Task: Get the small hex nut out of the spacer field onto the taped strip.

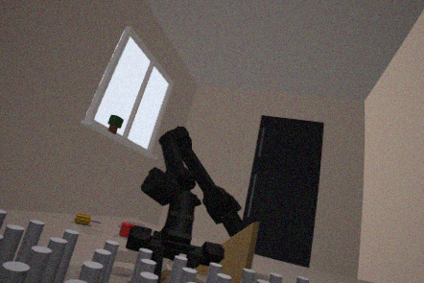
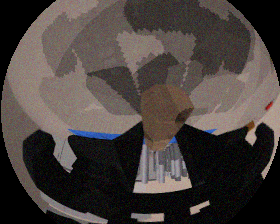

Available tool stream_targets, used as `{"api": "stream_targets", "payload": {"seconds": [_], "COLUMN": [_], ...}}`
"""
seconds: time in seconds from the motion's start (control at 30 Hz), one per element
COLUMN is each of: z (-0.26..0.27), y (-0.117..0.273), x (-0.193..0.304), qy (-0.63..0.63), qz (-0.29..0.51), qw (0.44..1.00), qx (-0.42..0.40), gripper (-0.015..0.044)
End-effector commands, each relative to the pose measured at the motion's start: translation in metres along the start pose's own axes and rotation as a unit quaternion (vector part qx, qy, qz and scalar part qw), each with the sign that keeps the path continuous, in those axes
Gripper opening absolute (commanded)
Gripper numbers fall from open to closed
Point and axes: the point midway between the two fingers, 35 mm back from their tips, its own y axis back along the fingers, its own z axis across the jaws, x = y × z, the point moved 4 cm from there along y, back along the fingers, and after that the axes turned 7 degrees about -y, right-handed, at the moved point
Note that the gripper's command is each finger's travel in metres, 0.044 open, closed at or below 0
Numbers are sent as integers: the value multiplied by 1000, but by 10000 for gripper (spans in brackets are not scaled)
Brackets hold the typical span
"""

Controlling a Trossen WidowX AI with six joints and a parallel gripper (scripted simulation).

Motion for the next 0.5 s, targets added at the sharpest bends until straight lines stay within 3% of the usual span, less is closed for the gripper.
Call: {"api": "stream_targets", "payload": {"seconds": [0.0,0.47], "z": [-1,0], "y": [2,7], "x": [-3,-10], "qy": [3,3], "qz": [0,0], "qw": [1000,1000], "qx": [2,2], "gripper": [0,0]}}
